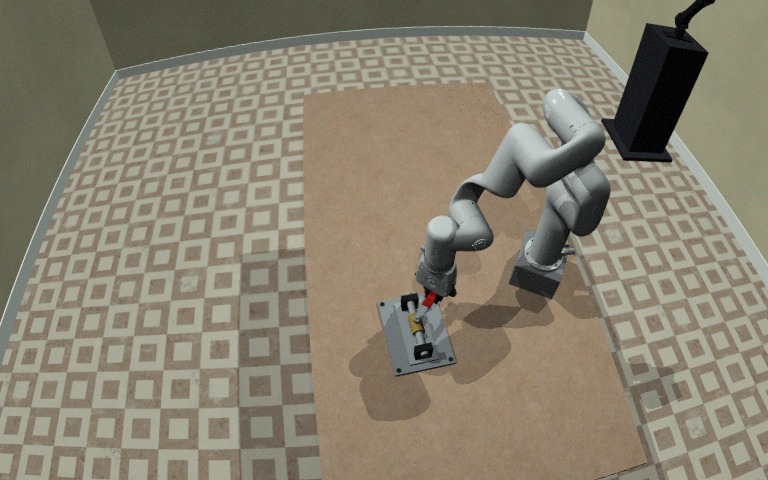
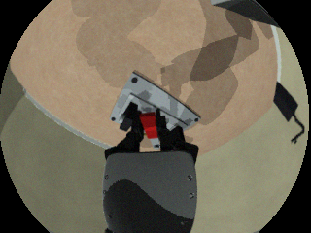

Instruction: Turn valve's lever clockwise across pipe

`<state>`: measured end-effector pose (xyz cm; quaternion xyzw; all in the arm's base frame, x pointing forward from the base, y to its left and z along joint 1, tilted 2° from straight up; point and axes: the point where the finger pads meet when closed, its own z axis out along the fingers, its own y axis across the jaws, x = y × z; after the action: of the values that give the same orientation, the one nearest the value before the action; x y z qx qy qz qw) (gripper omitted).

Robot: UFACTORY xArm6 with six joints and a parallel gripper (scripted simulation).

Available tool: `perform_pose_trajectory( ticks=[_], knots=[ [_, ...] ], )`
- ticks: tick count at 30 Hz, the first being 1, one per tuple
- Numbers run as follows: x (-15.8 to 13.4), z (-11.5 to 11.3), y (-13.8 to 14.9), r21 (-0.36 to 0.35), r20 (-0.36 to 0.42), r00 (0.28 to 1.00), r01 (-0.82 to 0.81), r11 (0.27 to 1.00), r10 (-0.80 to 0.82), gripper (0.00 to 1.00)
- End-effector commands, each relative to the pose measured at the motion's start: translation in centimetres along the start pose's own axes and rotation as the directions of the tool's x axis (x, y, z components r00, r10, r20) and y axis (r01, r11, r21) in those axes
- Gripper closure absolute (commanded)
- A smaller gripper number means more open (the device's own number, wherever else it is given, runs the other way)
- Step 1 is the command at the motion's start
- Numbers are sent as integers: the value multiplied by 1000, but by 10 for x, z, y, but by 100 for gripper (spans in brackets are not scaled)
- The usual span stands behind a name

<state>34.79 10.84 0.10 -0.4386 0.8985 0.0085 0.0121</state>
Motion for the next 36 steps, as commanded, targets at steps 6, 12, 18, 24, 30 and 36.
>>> perform_pose_trajectory(
  ticks=[6, 12, 18, 24, 30, 36],
  knots=[
    [-1, -1, 6, -1, 0, 998, -56, 998, 56, 100],
    [-1, -1, 9, -1, 0, 996, -87, 996, 87, 100],
    [-1, -1, 11, -1, 0, 994, -113, 994, 113, 100],
    [-2, -1, 15, -1, 0, 987, -160, 987, 160, 100],
    [-2, -1, 17, -1, 0, 984, -179, 984, 179, 100],
    [-3, -1, 20, -1, 0, 976, -217, 976, 217, 100]
  ],
)
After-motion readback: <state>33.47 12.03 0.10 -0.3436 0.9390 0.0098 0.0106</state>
